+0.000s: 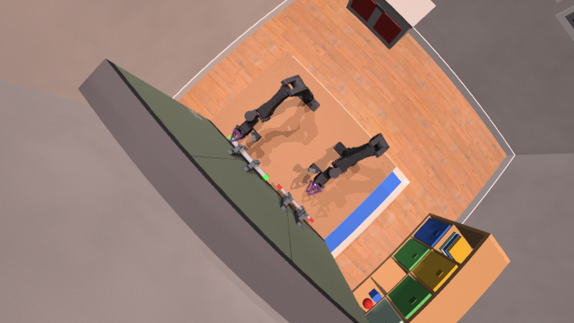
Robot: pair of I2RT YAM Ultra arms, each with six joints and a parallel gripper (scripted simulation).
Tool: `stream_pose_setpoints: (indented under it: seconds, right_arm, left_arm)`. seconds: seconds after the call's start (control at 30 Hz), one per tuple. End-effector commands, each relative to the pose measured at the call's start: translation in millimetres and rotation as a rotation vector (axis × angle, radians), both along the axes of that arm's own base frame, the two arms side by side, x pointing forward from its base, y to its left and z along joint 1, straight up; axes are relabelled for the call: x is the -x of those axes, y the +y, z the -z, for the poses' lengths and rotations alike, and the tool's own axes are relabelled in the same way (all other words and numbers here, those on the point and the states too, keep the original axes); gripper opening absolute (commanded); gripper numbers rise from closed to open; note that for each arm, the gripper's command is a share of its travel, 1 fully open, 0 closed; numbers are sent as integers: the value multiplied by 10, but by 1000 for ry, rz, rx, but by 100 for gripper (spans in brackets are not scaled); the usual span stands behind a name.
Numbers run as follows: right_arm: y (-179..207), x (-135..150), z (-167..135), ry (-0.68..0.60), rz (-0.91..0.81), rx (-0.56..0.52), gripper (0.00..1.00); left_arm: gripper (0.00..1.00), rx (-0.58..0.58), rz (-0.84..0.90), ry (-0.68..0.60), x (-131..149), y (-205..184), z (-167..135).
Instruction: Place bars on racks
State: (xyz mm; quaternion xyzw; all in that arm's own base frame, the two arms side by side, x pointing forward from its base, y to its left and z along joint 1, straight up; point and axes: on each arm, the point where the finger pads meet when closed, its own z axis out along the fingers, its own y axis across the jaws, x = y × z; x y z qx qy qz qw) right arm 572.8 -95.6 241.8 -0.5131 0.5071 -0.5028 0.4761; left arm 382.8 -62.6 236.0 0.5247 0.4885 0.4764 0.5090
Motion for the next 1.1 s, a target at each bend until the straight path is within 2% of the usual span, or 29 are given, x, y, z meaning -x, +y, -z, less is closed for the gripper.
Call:
stream_pose_setpoints:
  seconds: [0.0,1.07]
  right_arm:
    - [32,-1,-122,-45,-6,-29,0]
    - [23,-17,-32,-45,-3,-30,0]
  left_arm:
    - [100,7,-7,-30,10,38,-118]
    - [100,7,-6,-30,10,37,-118]
